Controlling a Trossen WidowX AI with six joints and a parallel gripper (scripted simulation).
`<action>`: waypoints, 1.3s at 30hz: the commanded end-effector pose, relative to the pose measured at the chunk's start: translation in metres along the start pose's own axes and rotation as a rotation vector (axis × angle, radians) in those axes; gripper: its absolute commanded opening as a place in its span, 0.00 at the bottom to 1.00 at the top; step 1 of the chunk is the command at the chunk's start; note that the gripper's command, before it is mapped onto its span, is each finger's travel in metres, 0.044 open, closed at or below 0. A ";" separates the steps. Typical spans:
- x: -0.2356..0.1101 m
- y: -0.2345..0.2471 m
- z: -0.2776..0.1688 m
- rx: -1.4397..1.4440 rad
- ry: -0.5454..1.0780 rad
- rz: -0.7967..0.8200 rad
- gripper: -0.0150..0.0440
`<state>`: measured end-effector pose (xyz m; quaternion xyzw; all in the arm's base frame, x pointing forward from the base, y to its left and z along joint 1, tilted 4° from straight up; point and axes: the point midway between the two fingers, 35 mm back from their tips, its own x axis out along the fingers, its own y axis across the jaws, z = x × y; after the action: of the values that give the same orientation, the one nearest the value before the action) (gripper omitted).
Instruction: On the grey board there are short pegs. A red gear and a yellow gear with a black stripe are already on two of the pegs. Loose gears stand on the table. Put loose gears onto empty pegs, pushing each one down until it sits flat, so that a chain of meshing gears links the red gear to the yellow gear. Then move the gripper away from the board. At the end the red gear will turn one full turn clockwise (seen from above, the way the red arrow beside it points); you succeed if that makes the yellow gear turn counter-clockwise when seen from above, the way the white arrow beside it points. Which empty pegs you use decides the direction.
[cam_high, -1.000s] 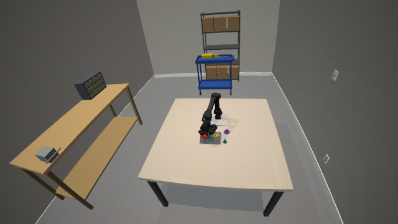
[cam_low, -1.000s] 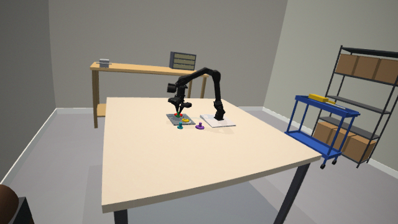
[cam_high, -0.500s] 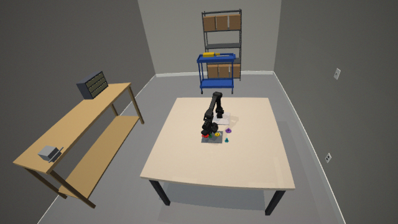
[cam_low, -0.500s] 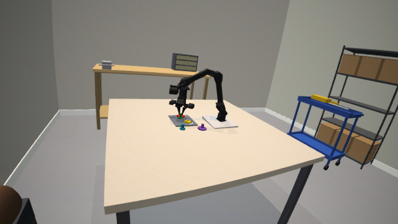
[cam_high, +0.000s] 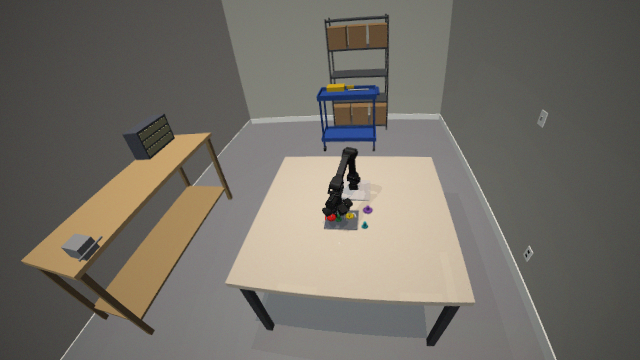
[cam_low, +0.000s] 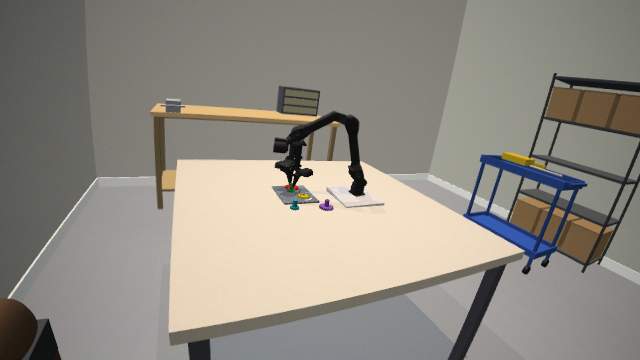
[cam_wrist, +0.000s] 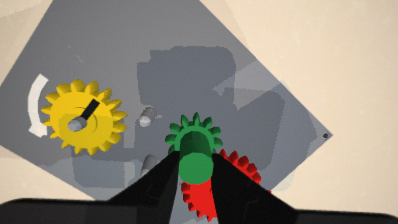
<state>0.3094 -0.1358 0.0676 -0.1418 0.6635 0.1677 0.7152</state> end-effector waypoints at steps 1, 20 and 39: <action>0.001 0.000 -0.001 0.112 0.000 0.001 0.25; 0.000 0.000 0.000 -0.017 0.000 0.001 0.49; -0.040 0.026 0.046 -0.176 -0.013 0.005 0.76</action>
<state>0.3175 -0.1248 0.1085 -0.1770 0.6531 0.2015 0.7082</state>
